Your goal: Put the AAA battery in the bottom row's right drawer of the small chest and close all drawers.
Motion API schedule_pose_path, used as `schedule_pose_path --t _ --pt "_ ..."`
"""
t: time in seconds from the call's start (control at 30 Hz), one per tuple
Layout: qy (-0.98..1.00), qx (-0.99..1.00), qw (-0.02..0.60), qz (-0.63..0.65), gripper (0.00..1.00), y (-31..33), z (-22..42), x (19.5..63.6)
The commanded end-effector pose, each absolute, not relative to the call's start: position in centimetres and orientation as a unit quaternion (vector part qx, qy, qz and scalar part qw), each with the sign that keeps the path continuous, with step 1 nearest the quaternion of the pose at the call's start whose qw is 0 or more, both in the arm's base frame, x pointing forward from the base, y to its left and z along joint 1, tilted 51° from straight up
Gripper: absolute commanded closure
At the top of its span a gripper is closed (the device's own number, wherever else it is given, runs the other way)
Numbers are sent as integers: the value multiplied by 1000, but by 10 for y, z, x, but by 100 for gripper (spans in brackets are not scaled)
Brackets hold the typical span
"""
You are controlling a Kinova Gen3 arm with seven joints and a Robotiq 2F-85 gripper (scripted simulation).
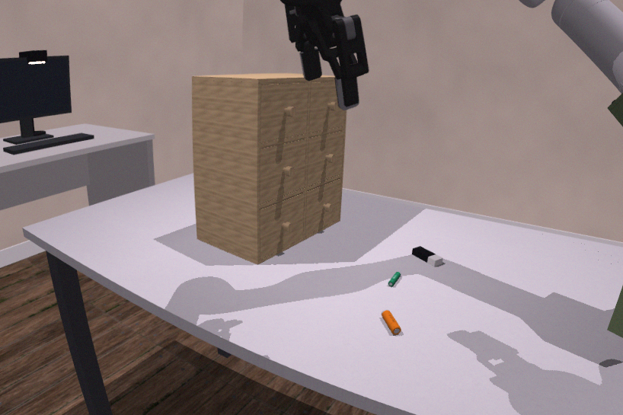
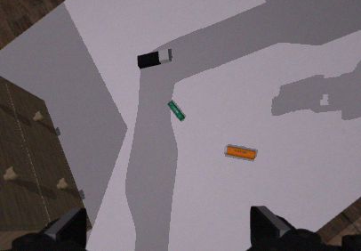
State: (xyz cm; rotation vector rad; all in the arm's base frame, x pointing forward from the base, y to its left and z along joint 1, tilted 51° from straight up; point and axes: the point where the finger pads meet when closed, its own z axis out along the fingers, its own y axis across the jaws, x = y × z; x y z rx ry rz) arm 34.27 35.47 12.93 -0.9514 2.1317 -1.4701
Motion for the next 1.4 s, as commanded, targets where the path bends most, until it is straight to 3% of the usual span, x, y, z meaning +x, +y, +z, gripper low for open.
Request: schedule_pose_path --t 0.0,0.73,1.1,1.37 --pt "759 -339 191 -523 0 356 130 342" --pt "760 -342 186 -520 0 353 131 340" --pt "768 -381 139 -496 0 322 147 320" --pt "761 -465 83 -444 0 267 182 280"
